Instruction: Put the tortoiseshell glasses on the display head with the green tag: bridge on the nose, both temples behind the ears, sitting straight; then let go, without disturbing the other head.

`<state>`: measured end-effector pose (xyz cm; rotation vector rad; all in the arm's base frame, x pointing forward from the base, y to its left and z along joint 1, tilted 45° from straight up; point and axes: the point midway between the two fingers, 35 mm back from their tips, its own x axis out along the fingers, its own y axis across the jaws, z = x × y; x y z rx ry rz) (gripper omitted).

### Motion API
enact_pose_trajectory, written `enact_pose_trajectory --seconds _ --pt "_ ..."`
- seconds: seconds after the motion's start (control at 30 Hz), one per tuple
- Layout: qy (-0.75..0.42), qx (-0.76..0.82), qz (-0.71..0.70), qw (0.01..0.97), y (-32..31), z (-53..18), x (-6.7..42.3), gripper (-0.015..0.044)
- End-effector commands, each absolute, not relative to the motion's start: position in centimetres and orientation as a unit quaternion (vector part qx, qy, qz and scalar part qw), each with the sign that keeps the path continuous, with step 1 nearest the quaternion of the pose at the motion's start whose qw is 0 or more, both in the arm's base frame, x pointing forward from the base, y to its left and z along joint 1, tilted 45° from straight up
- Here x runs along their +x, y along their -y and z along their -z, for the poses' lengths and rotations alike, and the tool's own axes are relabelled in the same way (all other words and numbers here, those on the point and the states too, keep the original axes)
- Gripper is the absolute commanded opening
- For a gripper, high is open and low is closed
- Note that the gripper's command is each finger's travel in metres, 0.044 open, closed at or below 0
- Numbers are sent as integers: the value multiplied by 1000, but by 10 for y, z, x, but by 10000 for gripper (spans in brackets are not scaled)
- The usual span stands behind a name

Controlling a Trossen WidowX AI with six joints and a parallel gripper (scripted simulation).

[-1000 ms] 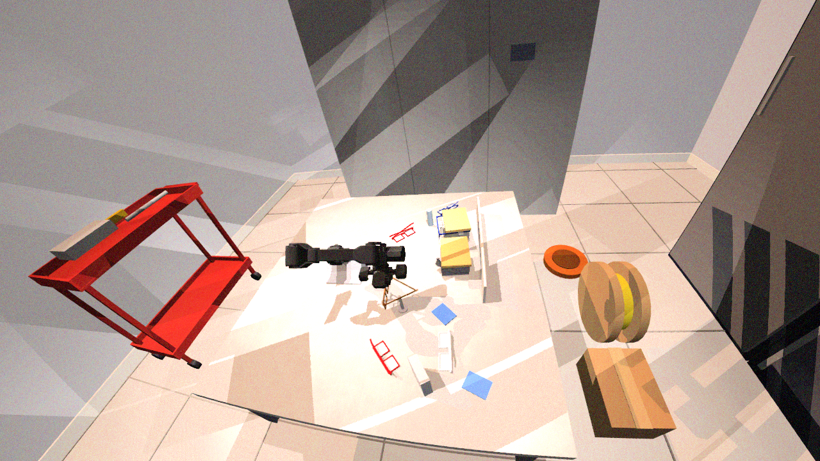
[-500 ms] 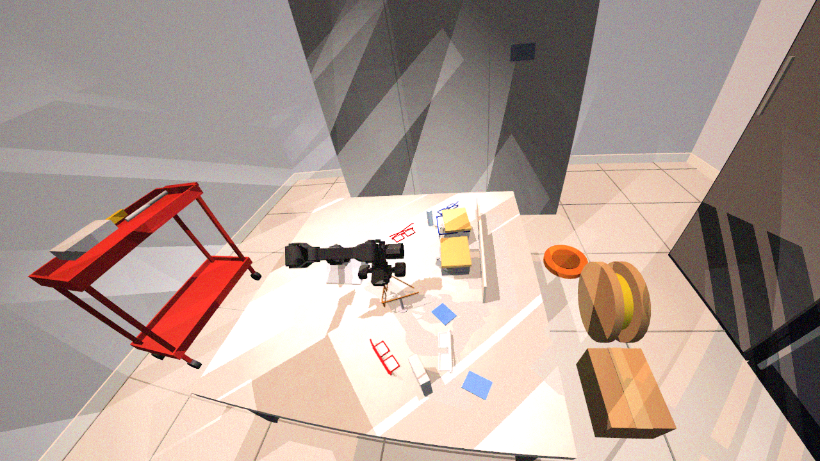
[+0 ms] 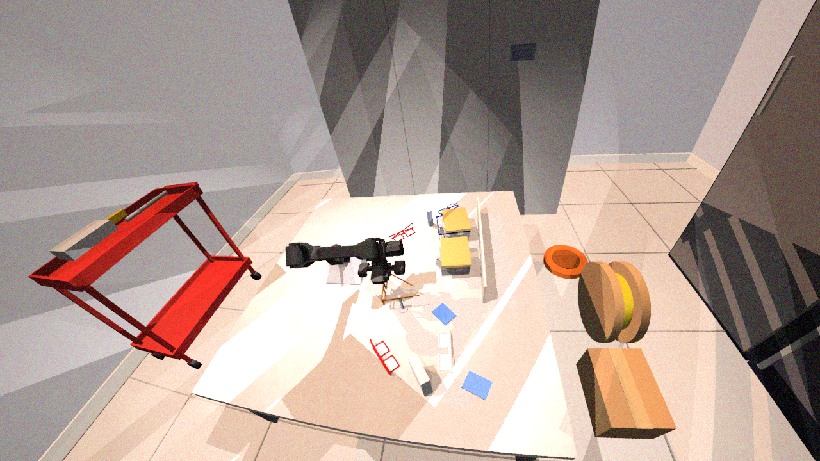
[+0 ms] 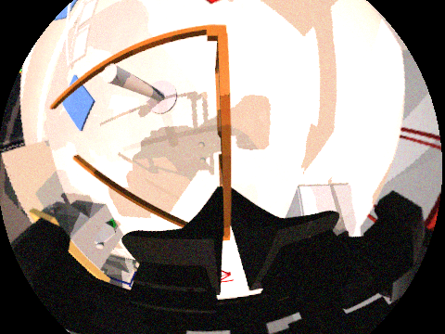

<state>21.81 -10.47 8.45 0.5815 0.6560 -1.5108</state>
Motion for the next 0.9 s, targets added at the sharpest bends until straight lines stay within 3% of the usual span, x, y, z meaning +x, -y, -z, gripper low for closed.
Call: enact_pose_trajectory --seconds 0.0,0.87 --pt "-292 253 664 640 103 -80 214 0" --pt "-292 253 664 640 102 -80 214 0"
